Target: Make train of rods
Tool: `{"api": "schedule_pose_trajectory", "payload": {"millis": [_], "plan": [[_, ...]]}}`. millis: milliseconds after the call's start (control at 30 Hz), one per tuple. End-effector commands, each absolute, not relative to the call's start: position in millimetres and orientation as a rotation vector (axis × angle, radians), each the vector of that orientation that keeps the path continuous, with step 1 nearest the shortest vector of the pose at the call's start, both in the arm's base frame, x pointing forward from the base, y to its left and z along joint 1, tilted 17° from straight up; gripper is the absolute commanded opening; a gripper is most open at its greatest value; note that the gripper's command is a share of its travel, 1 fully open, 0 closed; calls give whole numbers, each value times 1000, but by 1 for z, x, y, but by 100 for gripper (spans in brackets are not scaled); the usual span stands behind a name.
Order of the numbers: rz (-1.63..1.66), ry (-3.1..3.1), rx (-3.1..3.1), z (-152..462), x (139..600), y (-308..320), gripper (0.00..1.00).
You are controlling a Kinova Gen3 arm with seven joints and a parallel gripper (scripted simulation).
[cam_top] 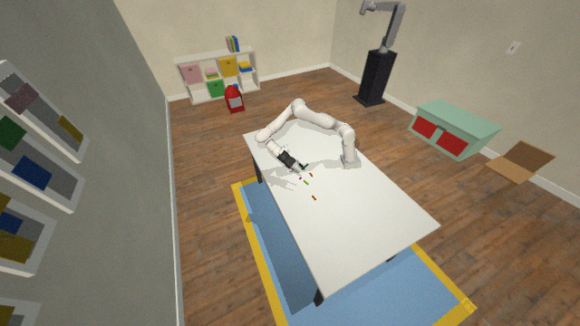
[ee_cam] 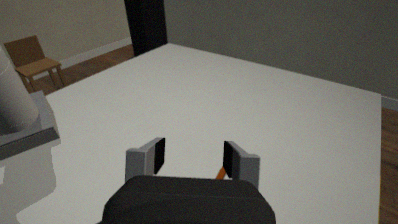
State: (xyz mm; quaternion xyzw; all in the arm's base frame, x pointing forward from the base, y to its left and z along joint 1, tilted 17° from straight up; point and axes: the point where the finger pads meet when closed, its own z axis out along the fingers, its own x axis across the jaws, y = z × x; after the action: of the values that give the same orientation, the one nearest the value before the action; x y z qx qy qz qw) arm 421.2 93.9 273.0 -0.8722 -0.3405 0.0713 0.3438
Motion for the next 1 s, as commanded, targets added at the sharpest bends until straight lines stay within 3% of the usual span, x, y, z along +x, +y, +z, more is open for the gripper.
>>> {"api": "schedule_pose_trajectory", "payload": {"millis": [0, 500, 967], "plan": [[183, -886, -2267, 274, 421, 94, 100], [151, -788, -2349, 259, 426, 89, 100], [6, -349, -2633, 205, 435, 47, 100]]}}
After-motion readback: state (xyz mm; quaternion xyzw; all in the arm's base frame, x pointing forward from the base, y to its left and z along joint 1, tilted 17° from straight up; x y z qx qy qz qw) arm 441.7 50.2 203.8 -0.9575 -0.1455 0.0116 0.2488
